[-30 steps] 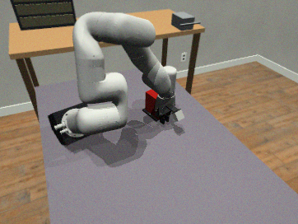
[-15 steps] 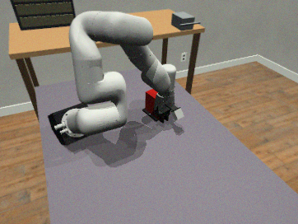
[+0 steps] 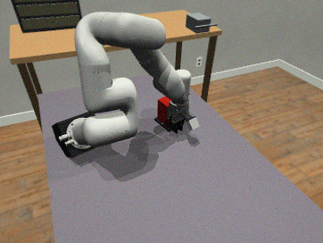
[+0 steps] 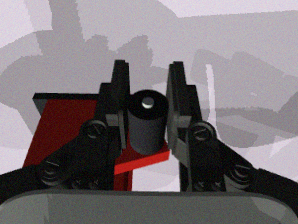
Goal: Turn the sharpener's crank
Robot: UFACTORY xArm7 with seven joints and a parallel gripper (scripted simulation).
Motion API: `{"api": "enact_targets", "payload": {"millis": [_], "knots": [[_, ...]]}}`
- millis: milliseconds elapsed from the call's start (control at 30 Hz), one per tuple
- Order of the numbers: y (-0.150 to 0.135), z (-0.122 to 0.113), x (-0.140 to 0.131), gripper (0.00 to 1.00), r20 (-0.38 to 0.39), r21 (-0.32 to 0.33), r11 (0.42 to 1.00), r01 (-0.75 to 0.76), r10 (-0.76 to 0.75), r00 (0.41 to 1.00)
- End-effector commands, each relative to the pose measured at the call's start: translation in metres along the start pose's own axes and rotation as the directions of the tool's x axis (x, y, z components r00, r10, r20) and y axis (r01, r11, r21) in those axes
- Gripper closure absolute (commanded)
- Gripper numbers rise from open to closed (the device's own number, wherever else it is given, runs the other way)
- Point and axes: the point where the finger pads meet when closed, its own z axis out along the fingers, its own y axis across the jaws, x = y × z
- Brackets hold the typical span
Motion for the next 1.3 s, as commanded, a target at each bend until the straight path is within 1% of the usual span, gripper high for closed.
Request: {"api": "enact_targets", "payload": {"millis": [0, 333, 700, 967, 1200, 1267], "knots": [[-0.001, -0.001, 0.0, 1.0, 0.001, 0.004, 1.0, 0.0, 0.0, 1.0], [-0.001, -0.004, 0.0, 1.0, 0.001, 0.004, 1.0, 0.0, 0.0, 1.0], [0.001, -0.017, 0.0, 1.0, 0.001, 0.004, 1.0, 0.0, 0.0, 1.0], [-0.001, -0.035, 0.0, 1.0, 0.001, 0.004, 1.0, 0.0, 0.0, 1.0], [-0.01, -0.051, 0.0, 1.0, 0.001, 0.004, 1.0, 0.0, 0.0, 1.0], [-0.01, -0.051, 0.0, 1.0, 0.001, 0.004, 1.0, 0.0, 0.0, 1.0]]}}
